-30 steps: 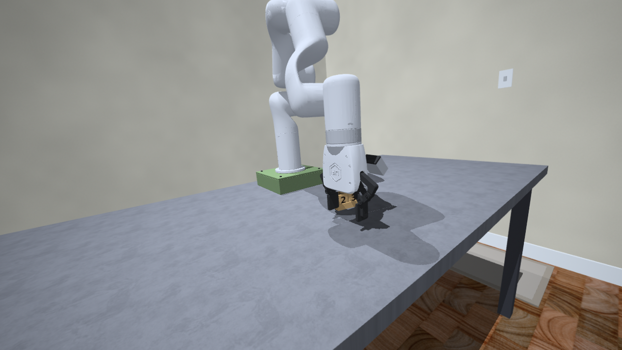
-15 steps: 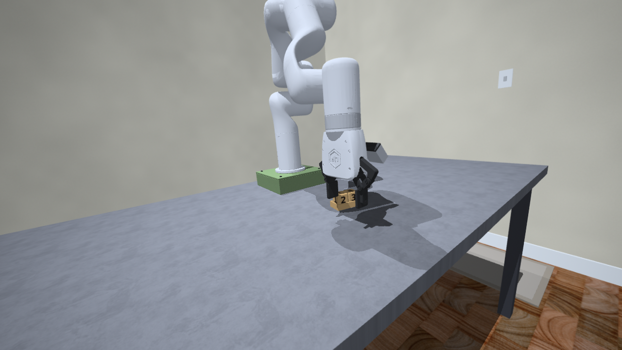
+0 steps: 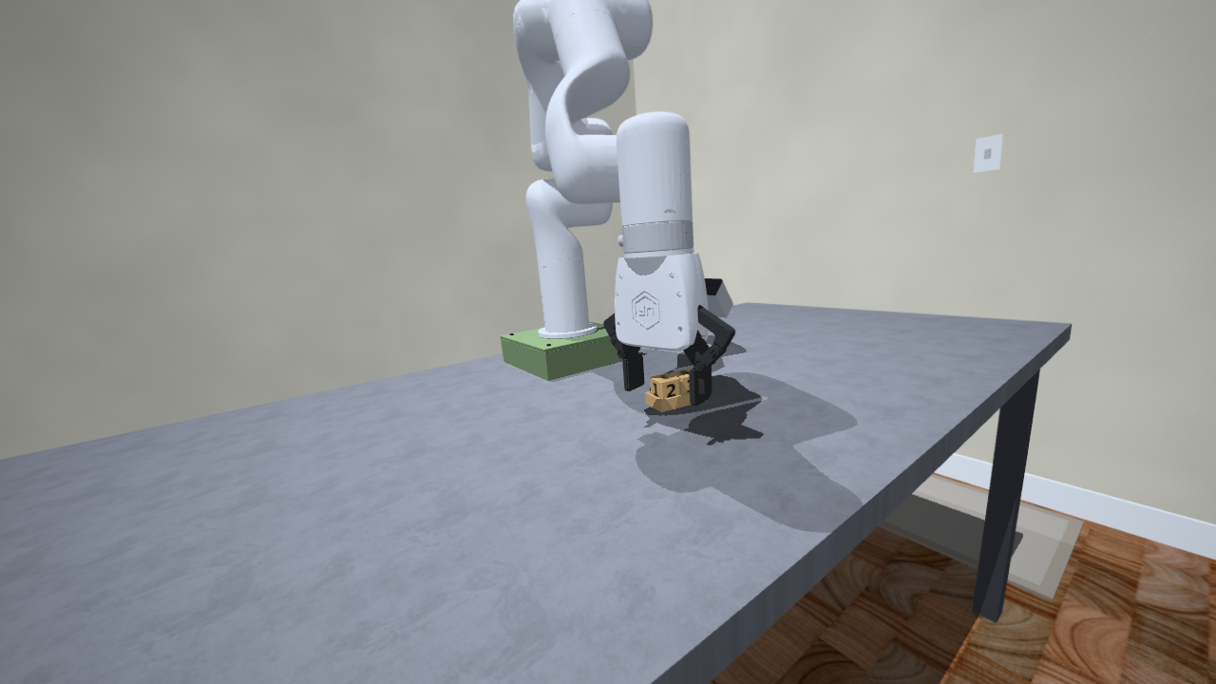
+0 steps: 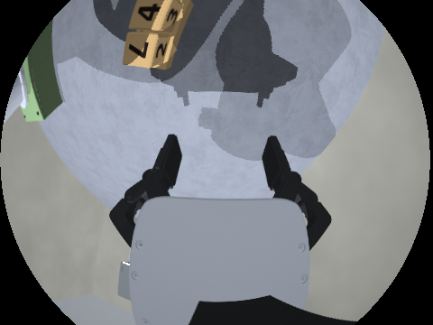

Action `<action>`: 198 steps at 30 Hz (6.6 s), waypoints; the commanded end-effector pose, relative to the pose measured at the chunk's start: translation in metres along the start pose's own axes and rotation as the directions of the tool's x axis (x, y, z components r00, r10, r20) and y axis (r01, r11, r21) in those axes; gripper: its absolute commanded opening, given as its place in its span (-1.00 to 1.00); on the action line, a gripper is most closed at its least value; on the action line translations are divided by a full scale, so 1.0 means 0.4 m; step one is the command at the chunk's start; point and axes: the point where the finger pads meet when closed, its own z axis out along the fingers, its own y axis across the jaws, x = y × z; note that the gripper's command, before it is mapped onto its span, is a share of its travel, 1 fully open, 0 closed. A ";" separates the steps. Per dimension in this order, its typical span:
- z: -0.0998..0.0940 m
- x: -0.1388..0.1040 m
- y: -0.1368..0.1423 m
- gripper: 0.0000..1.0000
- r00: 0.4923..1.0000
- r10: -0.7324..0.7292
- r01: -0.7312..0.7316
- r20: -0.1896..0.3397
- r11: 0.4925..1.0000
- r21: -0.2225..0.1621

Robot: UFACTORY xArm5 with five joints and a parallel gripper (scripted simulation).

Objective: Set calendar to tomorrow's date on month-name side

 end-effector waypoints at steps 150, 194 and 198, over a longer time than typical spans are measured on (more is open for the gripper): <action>0.085 -0.107 -0.098 1.00 0.672 -0.741 0.741 0.004 0.672 -0.001; -0.065 -0.107 -0.098 1.00 0.671 -0.741 0.741 0.004 0.671 -0.001; -0.067 -0.100 -0.098 1.00 0.643 -0.766 0.766 0.004 0.643 -0.001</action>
